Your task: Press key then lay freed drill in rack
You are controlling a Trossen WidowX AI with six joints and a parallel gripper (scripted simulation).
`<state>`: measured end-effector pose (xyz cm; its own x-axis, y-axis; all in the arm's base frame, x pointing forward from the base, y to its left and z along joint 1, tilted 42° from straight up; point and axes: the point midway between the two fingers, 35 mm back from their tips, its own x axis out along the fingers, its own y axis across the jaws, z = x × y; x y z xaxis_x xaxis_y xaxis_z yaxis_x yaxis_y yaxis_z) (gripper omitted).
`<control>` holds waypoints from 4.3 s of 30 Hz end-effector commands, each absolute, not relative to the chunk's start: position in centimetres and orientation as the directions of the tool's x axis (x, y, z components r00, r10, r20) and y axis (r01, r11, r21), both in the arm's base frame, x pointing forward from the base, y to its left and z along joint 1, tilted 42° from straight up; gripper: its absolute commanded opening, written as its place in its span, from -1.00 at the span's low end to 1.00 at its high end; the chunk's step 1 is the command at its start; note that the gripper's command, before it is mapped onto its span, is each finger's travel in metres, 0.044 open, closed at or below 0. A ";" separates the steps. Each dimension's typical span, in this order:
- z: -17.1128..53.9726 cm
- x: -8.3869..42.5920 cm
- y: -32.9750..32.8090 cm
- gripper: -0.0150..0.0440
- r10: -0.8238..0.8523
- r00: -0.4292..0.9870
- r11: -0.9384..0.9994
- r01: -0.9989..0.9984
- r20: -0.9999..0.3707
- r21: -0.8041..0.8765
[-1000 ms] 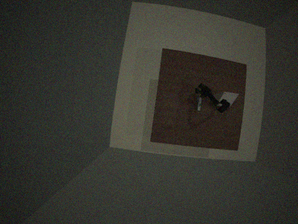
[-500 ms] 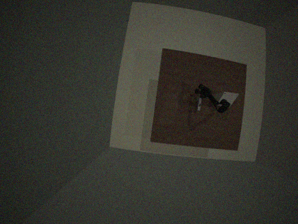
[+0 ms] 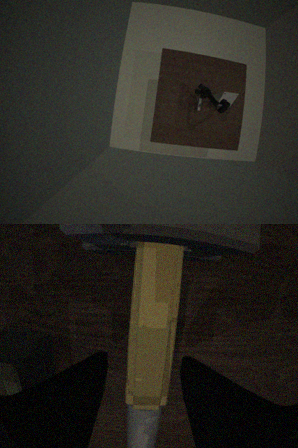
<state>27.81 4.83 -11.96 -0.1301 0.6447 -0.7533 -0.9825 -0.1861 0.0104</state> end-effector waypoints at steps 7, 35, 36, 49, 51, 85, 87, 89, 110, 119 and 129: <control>-12.0 27.8 4.8 -0.49 0.645 -0.130 -0.186 -0.982 -0.753 0.010; -11.7 27.7 4.5 -0.49 0.648 -0.130 -0.183 -0.983 -0.751 0.013; -11.6 27.7 4.5 -0.49 0.648 -0.130 -0.183 -0.983 -0.751 0.013; -11.6 27.8 4.5 -0.49 0.648 -0.130 -0.183 -0.983 -0.751 0.013; -11.6 27.8 4.5 -0.49 0.648 -0.130 -0.183 -0.983 -0.751 0.013; -13.6 28.1 2.2 -0.49 0.646 -0.130 -0.183 -0.983 -0.752 0.012; -13.8 28.1 1.9 -0.49 0.646 -0.129 -0.183 -0.983 -0.752 0.012; -13.8 28.1 1.9 -0.49 0.646 -0.129 -0.183 -0.983 -0.752 0.012; -15.8 28.6 -0.6 -0.49 0.645 -0.129 -0.183 -0.983 -0.754 0.011; -15.5 28.7 -0.9 -0.49 0.645 -0.129 -0.183 -0.983 -0.754 0.011; -15.3 28.6 -1.2 -0.49 0.644 -0.129 -0.183 -0.983 -0.754 0.011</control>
<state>28.51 -0.97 -15.51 -0.1303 0.6478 -0.7506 -0.9837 -0.1793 0.0160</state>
